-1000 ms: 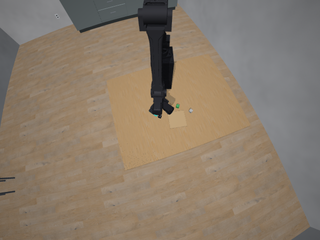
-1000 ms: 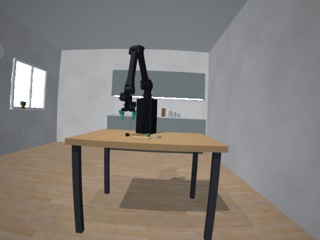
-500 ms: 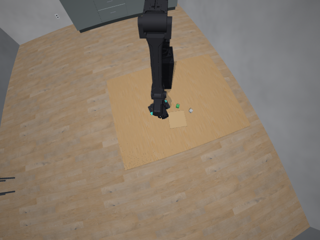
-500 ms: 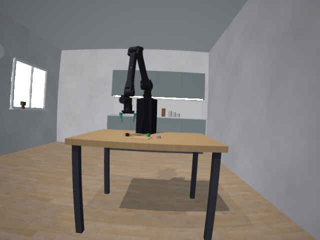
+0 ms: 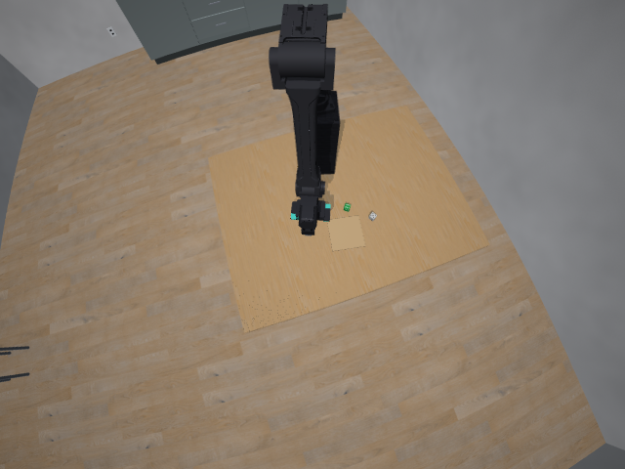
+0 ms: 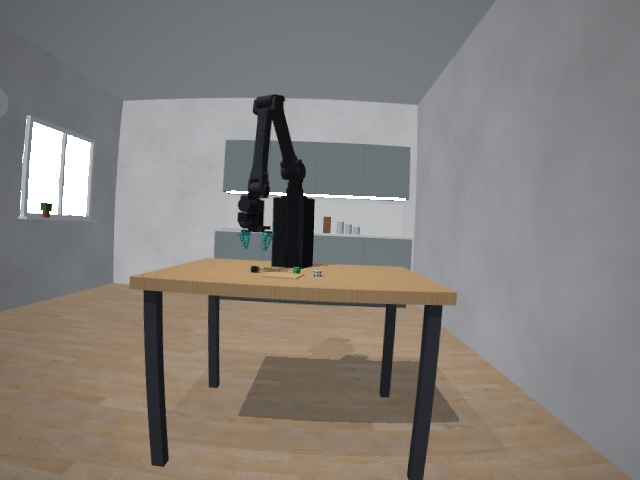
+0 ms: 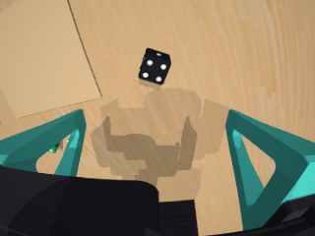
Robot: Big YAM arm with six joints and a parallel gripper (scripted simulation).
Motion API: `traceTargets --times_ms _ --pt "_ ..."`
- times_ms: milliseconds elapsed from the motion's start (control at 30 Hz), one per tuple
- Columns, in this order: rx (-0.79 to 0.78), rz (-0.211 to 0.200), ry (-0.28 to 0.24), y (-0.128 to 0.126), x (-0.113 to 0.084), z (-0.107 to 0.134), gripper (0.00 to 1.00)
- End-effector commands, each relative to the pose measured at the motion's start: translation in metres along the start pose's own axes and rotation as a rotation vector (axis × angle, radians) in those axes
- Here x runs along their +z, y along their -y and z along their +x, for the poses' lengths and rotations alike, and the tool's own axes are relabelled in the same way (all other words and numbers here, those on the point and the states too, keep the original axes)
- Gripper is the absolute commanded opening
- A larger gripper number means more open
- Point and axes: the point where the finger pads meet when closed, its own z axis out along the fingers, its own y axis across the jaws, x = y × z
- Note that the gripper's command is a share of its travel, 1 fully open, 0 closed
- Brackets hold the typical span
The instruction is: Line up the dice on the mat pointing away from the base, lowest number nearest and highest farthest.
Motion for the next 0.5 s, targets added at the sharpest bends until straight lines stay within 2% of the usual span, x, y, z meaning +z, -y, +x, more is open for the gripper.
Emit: traceTargets --times_ms 0,167,300,333,467 --pt "0.185 -0.005 0.026 0.000 0.005 -0.011 1.00" --pt "0.313 -0.006 0.021 0.000 0.010 -0.008 1.00" --pt "0.336 -0.010 0.047 0.000 0.002 -0.018 1.00" --pt "0.336 -0.010 0.046 0.000 0.003 -0.017 0.39" --pt "0.336 -0.009 0.040 0.000 0.003 -0.015 0.39"
